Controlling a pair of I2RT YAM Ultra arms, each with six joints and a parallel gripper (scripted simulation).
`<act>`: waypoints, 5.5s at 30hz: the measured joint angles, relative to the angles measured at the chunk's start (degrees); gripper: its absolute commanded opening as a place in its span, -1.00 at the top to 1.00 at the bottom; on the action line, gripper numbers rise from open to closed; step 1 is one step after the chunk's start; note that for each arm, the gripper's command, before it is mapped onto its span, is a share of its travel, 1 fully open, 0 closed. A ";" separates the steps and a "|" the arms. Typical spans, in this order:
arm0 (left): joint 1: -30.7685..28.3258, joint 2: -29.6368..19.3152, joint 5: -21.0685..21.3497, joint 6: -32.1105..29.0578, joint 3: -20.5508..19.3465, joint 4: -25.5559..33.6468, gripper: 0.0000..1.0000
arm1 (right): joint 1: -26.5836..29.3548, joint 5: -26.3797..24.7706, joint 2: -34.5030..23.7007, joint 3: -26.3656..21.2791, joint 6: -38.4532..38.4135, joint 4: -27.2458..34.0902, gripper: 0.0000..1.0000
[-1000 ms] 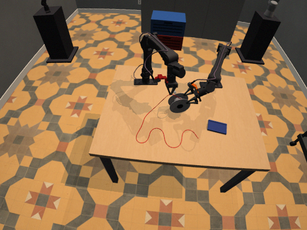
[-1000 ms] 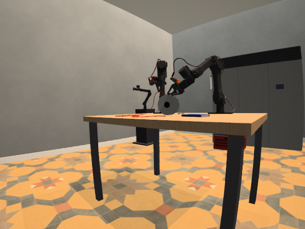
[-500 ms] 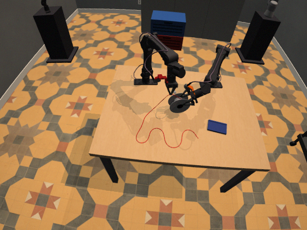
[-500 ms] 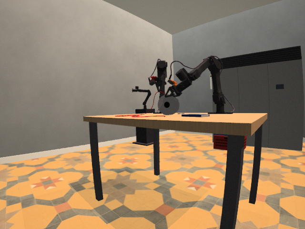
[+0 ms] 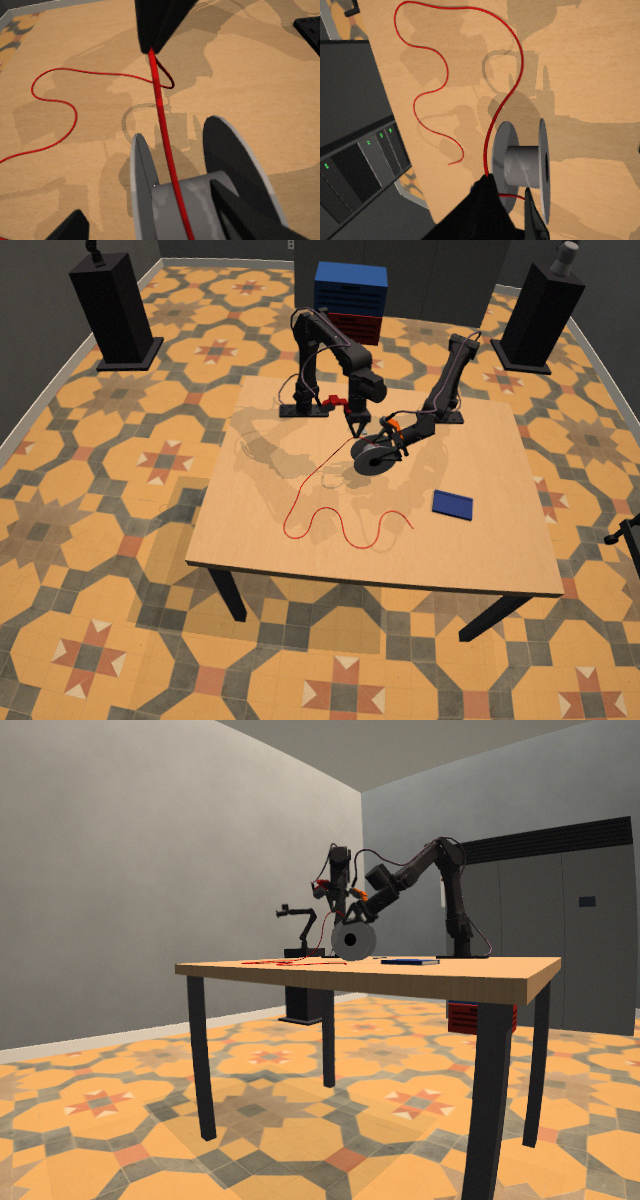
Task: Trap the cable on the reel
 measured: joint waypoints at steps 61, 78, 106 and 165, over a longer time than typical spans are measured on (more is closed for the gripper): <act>0.07 0.02 -0.02 -0.17 0.00 0.00 1.00 | 0.17 0.02 -0.15 -0.39 0.00 0.09 1.00; 0.09 0.02 0.00 -0.17 0.00 0.00 1.00 | 0.15 0.02 -0.15 -0.39 0.00 0.09 0.44; 0.09 0.02 0.00 -0.17 0.00 0.00 1.00 | -7.85 -2.43 -3.06 3.23 -6.29 -4.37 0.40; 0.09 -1.22 -0.87 -0.13 1.36 -4.59 1.00 | -17.77 -5.75 -3.85 9.20 -19.65 -9.38 0.40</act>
